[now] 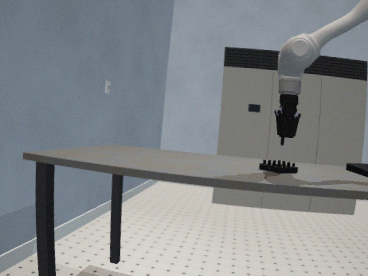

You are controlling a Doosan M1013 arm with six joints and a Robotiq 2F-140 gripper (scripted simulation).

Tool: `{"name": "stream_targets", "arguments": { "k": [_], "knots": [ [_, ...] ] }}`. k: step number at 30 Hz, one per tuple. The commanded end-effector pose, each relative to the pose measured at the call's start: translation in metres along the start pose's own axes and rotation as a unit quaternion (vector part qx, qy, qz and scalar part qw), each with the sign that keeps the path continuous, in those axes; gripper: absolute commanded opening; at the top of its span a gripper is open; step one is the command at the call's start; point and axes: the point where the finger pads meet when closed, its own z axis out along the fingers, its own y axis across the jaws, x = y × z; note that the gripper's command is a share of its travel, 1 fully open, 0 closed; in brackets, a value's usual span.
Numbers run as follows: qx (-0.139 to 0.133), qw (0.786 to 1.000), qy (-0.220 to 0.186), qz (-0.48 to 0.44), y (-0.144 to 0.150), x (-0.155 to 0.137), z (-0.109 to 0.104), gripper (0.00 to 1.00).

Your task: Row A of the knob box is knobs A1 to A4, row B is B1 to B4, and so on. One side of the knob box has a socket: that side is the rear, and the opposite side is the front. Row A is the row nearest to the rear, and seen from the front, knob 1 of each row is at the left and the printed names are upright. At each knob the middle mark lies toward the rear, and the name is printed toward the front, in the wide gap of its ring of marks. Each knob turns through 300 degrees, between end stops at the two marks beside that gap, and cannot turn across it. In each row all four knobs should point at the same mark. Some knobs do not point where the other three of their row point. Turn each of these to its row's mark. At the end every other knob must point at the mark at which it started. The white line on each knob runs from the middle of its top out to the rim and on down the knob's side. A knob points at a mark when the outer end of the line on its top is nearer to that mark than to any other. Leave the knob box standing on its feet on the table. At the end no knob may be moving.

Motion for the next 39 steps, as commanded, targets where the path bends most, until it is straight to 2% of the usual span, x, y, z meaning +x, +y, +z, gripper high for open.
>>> {"name": "stream_targets", "arguments": {
  "k": [1,19,39],
  "knots": [
    [0.000,1.000,0.000,0.000,0.000,0.000,0.004,0.12],
    [0.000,1.000,0.000,0.000,0.000,0.000,0.020,0.12],
    [0.000,1.000,0.000,0.000,0.000,0.000,0.022,0.12]
  ]
}}
